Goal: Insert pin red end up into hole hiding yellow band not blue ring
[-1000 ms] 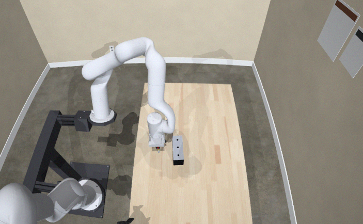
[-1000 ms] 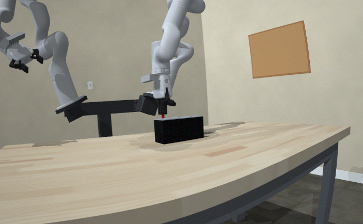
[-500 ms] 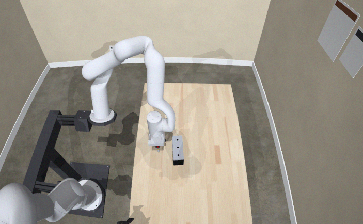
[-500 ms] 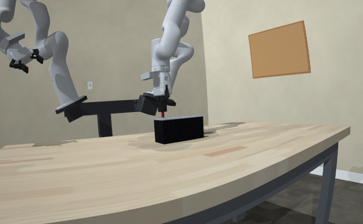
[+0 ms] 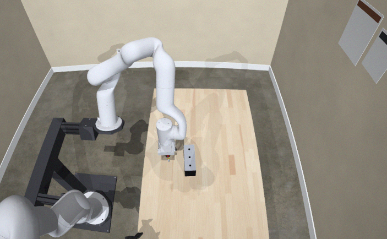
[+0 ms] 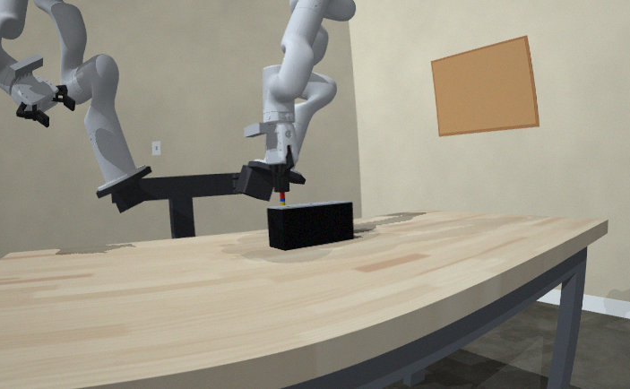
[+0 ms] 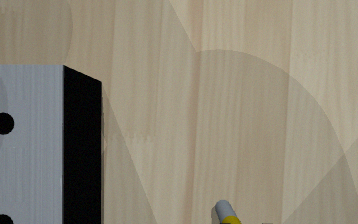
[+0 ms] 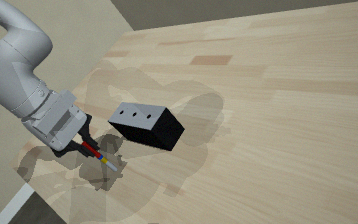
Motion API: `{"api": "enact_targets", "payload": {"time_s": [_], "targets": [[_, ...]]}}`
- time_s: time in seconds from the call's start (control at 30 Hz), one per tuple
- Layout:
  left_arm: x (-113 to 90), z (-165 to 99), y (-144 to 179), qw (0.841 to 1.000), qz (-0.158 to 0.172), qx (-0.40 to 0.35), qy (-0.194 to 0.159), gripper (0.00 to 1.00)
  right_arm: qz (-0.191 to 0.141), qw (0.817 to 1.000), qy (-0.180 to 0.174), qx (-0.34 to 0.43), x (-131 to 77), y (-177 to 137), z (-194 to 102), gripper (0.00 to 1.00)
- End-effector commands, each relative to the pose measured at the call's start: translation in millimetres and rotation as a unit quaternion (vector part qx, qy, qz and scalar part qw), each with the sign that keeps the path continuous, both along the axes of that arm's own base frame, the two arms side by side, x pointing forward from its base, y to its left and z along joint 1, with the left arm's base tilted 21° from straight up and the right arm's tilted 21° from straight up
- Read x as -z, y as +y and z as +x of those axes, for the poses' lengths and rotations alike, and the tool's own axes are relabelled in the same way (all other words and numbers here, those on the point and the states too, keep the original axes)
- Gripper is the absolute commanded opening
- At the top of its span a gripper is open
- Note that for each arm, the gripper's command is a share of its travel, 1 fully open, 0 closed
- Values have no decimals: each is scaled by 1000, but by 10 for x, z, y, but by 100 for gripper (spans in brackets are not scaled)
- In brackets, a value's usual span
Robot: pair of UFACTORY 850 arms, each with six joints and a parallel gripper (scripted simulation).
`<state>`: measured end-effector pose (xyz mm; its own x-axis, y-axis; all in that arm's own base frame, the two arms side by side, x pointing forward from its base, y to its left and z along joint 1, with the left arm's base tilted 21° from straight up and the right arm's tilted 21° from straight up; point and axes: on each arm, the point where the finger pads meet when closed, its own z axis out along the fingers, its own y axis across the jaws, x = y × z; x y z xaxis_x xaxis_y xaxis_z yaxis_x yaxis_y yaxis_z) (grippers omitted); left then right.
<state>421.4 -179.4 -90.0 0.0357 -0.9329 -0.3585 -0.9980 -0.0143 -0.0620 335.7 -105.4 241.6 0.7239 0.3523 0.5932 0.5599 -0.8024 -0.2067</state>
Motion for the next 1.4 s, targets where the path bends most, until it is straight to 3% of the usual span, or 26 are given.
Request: {"api": "enact_targets", "payload": {"time_s": [0.0,0.47,0.5,0.57,0.63,1.03,1.07,1.37], "targets": [[-129,15,-61,1000,-1,0,-2,0,0,1000,-1,0,-5,-2,4,100],[-129,15,-61,1000,-1,0,-2,0,0,1000,-1,0,-5,-2,4,100],[-781,-27,-313,1000,-1,0,-2,0,0,1000,-1,0,-5,-2,4,100],[-813,-33,-325,1000,-1,0,-2,0,0,1000,-1,0,-5,-2,4,100],[-1045,-45,-415,1000,-1,0,-2,0,0,1000,-1,0,-5,-2,4,100],[-1059,-45,-421,1000,-1,0,-2,0,0,1000,-1,0,-5,-2,4,100],[-1601,-80,-629,1000,-1,0,-1,0,0,1000,-1,0,-5,-2,4,100],[-1601,-80,-629,1000,-1,0,-1,0,0,1000,-1,0,-5,-2,4,100]]}}
